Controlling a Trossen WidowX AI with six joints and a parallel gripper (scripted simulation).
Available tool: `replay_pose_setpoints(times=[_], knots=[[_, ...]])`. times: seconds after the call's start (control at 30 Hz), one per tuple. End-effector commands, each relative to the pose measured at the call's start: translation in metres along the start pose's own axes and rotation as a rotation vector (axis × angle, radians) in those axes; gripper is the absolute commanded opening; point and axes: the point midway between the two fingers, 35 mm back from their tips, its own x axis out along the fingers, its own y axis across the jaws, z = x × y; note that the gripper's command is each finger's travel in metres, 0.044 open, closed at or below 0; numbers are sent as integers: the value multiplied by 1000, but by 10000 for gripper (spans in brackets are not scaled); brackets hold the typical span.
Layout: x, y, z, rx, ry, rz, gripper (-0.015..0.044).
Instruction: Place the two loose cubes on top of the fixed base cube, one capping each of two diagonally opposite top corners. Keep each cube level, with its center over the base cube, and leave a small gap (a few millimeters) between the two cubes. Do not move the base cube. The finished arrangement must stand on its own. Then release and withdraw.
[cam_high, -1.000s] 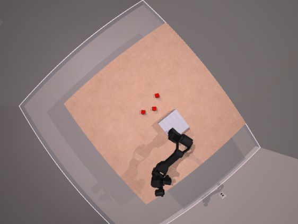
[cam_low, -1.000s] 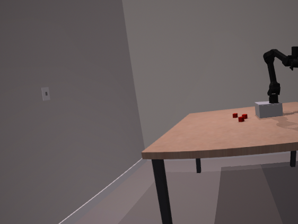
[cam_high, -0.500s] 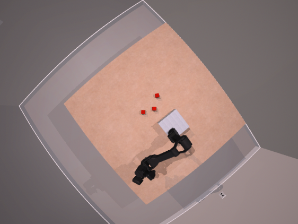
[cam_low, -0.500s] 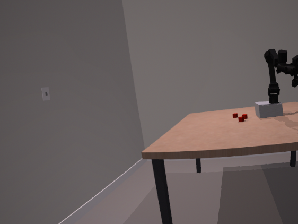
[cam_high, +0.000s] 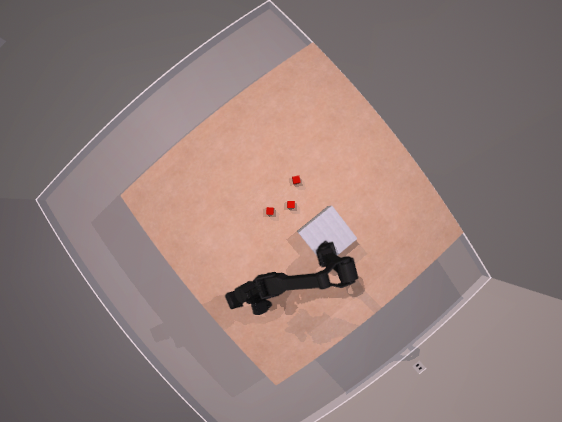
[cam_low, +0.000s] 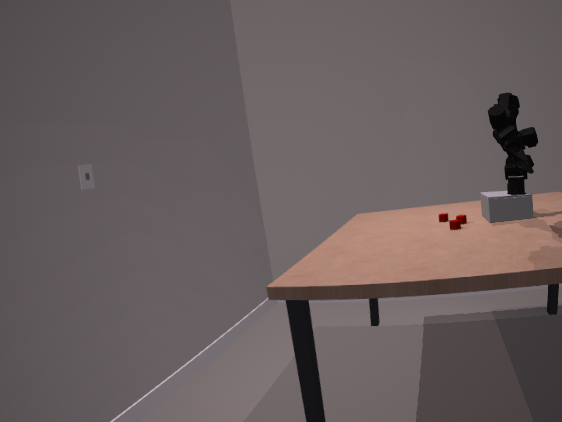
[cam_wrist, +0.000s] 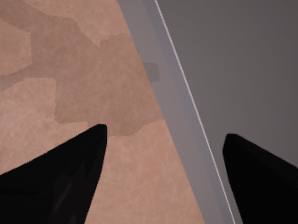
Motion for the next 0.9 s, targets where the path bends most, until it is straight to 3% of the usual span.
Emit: replay_pose_setpoints(times=[0.0,0.47,0.87], knots=[[-14,-1,-41,124,117,-2,265],[-87,30,-166,580,488,-10,265],[-166,88,-235,991,761,-16,265]])
